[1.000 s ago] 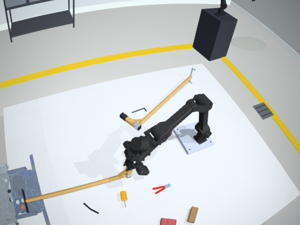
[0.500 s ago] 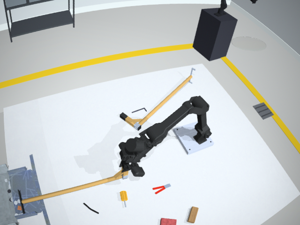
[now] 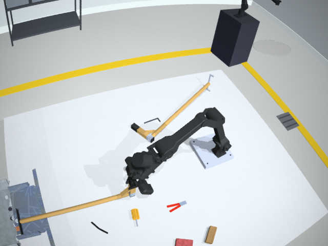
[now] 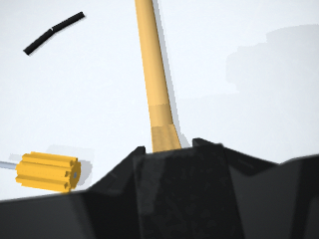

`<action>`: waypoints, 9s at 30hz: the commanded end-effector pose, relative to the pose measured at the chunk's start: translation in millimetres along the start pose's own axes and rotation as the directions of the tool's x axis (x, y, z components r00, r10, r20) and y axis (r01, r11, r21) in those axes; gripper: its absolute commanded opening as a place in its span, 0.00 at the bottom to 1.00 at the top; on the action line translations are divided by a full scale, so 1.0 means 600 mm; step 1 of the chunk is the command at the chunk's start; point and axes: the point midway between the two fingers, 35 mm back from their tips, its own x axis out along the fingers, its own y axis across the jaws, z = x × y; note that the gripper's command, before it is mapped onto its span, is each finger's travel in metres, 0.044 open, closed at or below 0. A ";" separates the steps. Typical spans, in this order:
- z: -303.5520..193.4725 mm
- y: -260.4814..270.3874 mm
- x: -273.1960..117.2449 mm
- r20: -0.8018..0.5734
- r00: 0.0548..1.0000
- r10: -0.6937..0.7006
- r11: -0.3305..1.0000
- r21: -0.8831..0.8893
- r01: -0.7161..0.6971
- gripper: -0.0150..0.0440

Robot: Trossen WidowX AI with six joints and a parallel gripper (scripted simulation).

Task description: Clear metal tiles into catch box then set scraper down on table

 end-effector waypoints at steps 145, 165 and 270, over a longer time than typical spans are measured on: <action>-0.181 0.005 -0.163 0.016 1.000 0.004 1.000 -0.003 -0.004 0.25; -0.228 -0.004 -0.182 0.017 1.000 0.004 1.000 -0.003 -0.004 0.25; -0.108 -0.085 -0.084 0.009 1.000 -0.017 1.000 0.014 0.017 0.25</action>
